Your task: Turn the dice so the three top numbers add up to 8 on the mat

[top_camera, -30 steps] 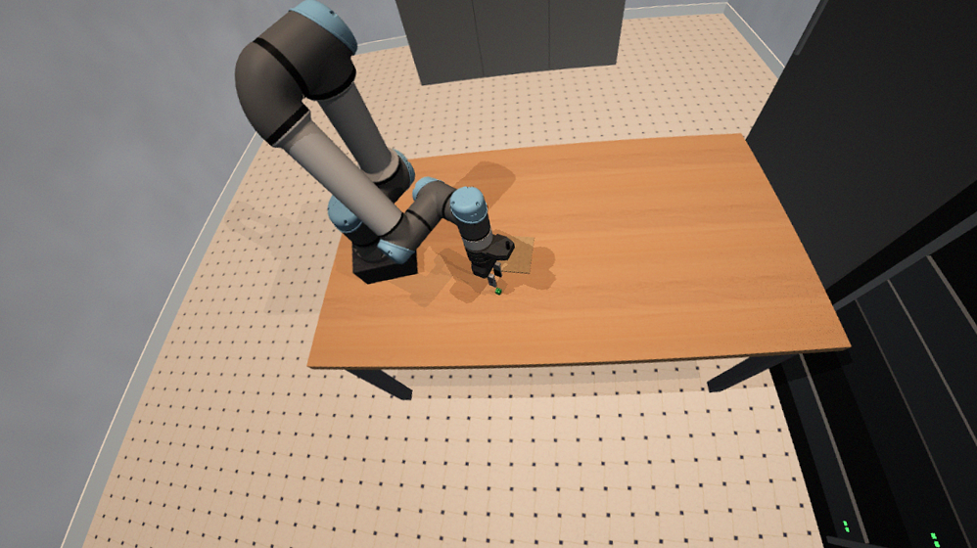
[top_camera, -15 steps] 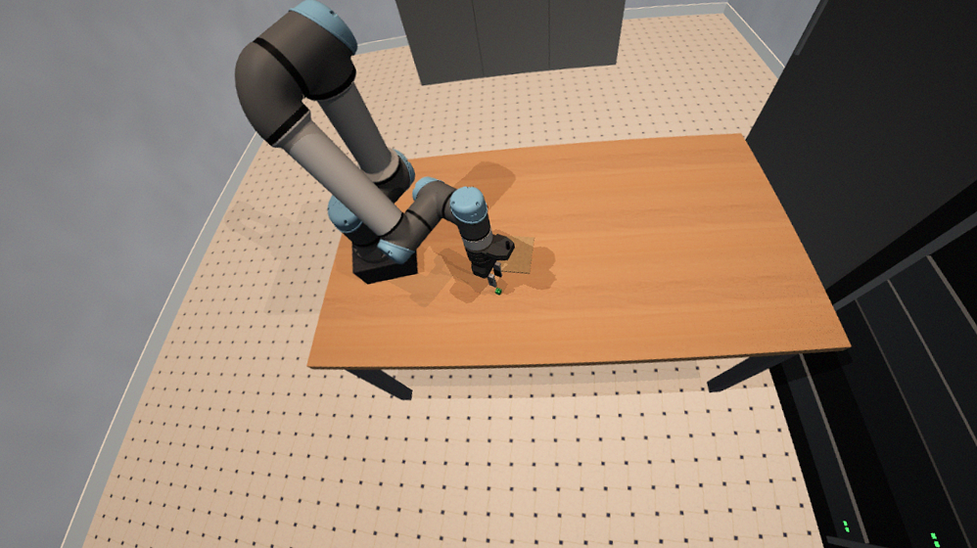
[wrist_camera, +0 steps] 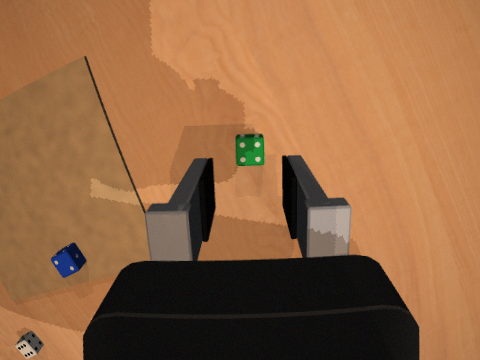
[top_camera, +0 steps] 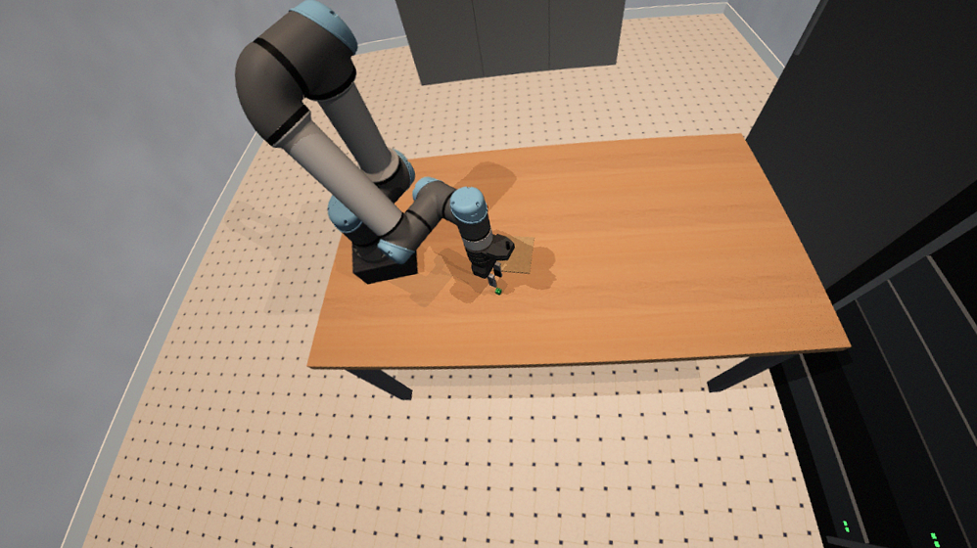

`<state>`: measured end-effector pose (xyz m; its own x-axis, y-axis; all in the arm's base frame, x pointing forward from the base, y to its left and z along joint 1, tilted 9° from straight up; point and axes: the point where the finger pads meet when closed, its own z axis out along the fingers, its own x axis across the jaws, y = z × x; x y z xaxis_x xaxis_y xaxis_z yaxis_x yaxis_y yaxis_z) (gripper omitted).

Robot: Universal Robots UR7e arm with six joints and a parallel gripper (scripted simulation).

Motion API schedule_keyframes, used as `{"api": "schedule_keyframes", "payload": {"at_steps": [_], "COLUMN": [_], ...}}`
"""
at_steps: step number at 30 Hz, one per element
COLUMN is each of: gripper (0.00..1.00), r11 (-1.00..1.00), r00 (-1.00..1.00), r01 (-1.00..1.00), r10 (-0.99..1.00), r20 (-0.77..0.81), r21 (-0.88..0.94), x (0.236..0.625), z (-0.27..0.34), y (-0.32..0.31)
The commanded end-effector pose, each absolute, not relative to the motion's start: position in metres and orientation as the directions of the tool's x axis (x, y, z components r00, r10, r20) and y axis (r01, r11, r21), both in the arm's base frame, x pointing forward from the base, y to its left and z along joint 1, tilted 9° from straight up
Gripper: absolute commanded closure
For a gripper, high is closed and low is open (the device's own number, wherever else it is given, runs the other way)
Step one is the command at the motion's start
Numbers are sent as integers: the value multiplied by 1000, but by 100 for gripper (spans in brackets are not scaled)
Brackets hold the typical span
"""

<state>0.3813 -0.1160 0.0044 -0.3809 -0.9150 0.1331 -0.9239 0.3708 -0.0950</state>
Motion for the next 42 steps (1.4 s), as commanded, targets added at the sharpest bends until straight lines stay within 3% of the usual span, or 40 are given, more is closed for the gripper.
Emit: {"api": "schedule_keyframes", "payload": {"at_steps": [1,42], "gripper": [36,36], "r11": [371,370], "r00": [-381,-381], "r01": [-924,-924], "r10": [-915,-915], "r20": [133,133], "r21": [-96,-96], "x": [382,383], "z": [3,-43], "y": [-116,-125]}}
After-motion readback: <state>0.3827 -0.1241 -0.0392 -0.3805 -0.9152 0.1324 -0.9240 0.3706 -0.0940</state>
